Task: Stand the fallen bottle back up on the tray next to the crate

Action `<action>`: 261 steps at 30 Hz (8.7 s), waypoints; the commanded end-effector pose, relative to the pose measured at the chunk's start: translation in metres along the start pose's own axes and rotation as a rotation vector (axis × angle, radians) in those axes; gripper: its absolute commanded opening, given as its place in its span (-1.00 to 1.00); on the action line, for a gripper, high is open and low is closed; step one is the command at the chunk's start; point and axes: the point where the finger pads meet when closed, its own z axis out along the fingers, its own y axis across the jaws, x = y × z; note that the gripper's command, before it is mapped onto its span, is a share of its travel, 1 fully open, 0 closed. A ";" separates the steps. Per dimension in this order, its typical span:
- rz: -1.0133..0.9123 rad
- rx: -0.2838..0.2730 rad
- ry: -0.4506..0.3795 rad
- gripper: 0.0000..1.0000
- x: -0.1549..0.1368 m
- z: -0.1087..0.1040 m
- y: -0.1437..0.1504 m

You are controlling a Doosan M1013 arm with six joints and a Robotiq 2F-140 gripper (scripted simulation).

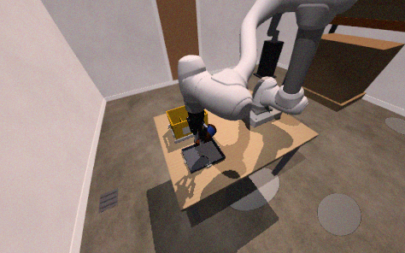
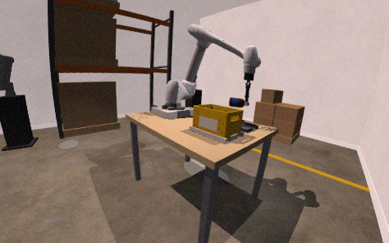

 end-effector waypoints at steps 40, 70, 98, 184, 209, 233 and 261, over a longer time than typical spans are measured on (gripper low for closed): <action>0.000 0.000 0.000 -0.80 0.000 -0.011 0.000; 0.001 0.000 0.000 -0.80 0.000 -0.011 0.000; 0.257 0.000 0.000 -0.80 0.000 -0.011 0.000; 0.524 0.000 0.000 -0.80 0.000 -0.011 0.000; 0.533 0.000 0.000 -0.80 0.000 -0.011 0.000; 0.776 0.000 0.000 -0.80 0.000 -0.011 0.000; 0.785 0.000 0.000 -0.80 0.000 -0.011 0.000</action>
